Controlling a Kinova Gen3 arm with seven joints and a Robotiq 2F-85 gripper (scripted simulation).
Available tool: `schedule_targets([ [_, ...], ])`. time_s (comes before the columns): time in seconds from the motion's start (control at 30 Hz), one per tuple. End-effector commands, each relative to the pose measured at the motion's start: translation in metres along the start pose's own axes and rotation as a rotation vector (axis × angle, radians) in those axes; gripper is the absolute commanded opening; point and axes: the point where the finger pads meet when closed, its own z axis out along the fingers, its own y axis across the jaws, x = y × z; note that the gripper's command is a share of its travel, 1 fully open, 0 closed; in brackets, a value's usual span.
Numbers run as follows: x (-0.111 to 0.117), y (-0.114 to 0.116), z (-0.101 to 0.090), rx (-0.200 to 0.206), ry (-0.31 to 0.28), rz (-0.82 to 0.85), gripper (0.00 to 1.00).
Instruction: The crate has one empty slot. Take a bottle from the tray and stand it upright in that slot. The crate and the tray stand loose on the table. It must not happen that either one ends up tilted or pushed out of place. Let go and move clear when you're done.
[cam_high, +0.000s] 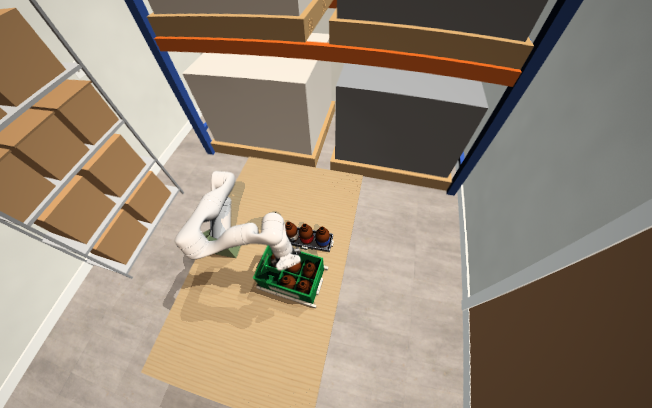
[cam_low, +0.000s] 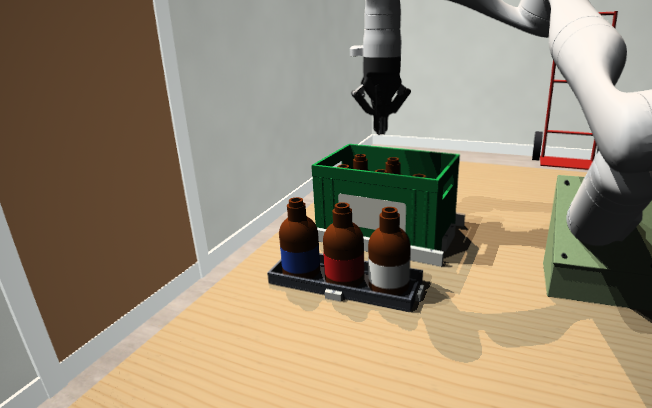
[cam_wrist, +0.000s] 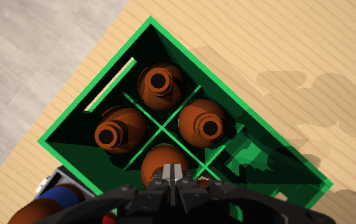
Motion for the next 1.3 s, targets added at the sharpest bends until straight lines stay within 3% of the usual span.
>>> schedule_targets([
  [0.0, -0.02, -0.031, -0.003, -0.015, 0.015, -0.039, 0.0],
  [0.2, -0.088, -0.097, -0.002, -0.01, 0.014, -0.072, 0.0],
  [0.33, -0.134, -0.126, 0.003, -0.014, 0.003, -0.09, 0.0],
  [0.4, -0.134, -0.126, 0.003, -0.014, 0.003, -0.09, 0.0],
  [0.57, -0.17, -0.142, 0.008, -0.022, -0.008, -0.103, 0.0],
  [0.73, -0.177, -0.145, 0.009, -0.024, -0.011, -0.105, 0.0],
  [0.77, -0.177, -0.145, 0.009, -0.024, -0.011, -0.105, 0.64],
  [1.27, -0.177, -0.145, 0.009, -0.024, -0.011, -0.105, 0.64],
])
